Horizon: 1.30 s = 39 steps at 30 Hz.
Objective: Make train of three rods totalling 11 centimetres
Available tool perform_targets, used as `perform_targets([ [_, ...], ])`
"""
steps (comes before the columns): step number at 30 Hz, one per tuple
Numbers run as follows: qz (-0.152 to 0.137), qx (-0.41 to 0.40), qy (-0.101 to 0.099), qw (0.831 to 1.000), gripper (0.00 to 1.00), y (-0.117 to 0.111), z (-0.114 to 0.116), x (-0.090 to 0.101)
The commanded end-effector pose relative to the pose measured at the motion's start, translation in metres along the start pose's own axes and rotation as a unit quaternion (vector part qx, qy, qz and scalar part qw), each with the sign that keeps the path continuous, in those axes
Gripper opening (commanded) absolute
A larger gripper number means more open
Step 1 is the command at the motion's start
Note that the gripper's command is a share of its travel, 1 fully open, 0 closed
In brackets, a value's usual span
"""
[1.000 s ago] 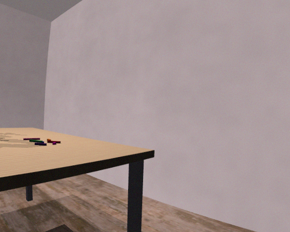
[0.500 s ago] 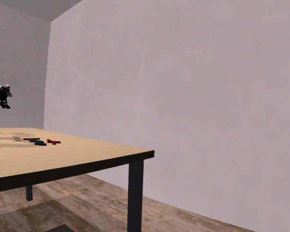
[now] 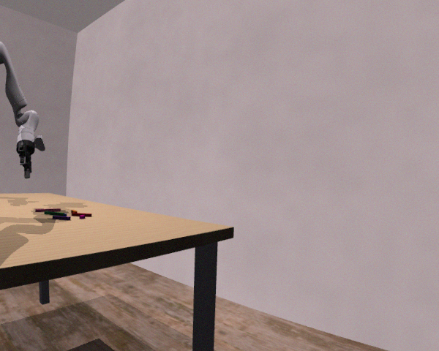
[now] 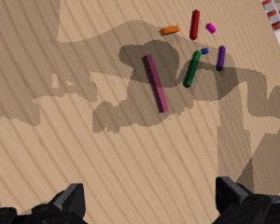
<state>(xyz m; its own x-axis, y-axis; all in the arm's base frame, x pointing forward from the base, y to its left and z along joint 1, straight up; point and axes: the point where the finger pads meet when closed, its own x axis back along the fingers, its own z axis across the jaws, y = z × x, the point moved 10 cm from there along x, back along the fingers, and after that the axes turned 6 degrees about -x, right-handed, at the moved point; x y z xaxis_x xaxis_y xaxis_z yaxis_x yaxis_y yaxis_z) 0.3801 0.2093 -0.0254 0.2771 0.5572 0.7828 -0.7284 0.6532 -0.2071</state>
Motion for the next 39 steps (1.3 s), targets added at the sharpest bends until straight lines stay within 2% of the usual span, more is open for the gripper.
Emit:
perform_targets([
  [1, -0.036, -0.045, -0.002, 0.998, 1.00, -0.031, 0.012, -0.010],
  [2, -0.036, -0.045, -0.002, 0.998, 1.00, -0.031, 0.012, -0.010],
  [4, -0.083, -0.101, -0.020, 0.991, 1.00, -0.048, 0.018, -0.023],
  [6, -0.113, -0.143, -0.033, 0.983, 1.00, -0.060, 0.023, -0.031],
  [12, -0.194, -0.273, -0.065, 0.940, 1.00, -0.097, 0.041, -0.056],
  [17, -0.246, -0.384, -0.085, 0.886, 1.00, -0.128, 0.060, -0.076],
  [19, -0.246, -0.384, -0.085, 0.886, 1.00, -0.128, 0.060, -0.076],
  [25, -0.294, -0.530, -0.102, 0.789, 1.00, -0.170, 0.095, -0.105],
  [30, -0.313, -0.629, -0.106, 0.704, 1.00, -0.198, 0.128, -0.128],
  [33, -0.317, -0.674, -0.105, 0.659, 1.00, -0.210, 0.147, -0.140],
  [34, -0.317, -0.687, -0.104, 0.646, 1.00, -0.214, 0.152, -0.143],
  [36, -0.317, -0.687, -0.104, 0.646, 1.00, -0.214, 0.152, -0.143],
  [39, -0.318, -0.717, -0.102, 0.612, 1.00, -0.221, 0.167, -0.152],
])
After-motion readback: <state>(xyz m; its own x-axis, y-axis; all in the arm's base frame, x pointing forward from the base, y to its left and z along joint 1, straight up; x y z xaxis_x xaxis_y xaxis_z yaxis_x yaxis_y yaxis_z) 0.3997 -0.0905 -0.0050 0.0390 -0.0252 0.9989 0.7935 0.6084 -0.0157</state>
